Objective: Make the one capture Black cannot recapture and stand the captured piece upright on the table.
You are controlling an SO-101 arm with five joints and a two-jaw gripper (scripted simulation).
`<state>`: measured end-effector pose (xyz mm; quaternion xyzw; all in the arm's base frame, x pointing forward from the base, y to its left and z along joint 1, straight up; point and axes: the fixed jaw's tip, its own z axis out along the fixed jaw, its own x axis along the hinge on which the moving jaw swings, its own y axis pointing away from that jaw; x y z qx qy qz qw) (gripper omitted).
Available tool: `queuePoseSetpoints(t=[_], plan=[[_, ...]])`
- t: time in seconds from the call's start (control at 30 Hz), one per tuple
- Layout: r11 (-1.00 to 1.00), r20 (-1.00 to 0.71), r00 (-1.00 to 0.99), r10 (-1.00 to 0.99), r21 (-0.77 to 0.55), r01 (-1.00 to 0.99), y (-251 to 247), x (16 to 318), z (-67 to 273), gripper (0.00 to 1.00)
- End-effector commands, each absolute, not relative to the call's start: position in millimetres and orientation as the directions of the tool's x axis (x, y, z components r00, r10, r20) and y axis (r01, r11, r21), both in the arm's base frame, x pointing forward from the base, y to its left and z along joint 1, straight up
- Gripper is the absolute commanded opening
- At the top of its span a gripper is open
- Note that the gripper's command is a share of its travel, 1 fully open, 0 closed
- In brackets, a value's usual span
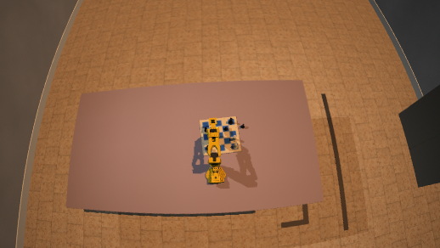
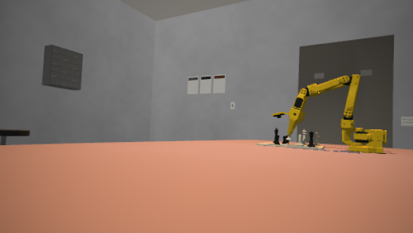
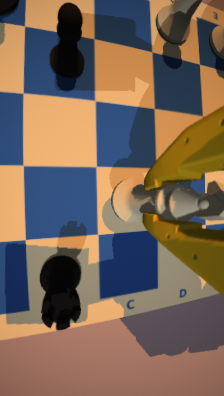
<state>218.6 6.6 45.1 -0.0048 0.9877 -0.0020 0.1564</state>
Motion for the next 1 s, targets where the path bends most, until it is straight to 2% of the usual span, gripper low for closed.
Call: queuePoseSetpoints(t=[0.0,0.97], plan=[[1.0,-0.282,-0.959,-0.018,-0.005,-0.018,8.2,214.7,38.6,0.0],[1.0,-0.282,-0.959,-0.018,-0.005,-0.018,8.2,211.0,35.7,0.0]])
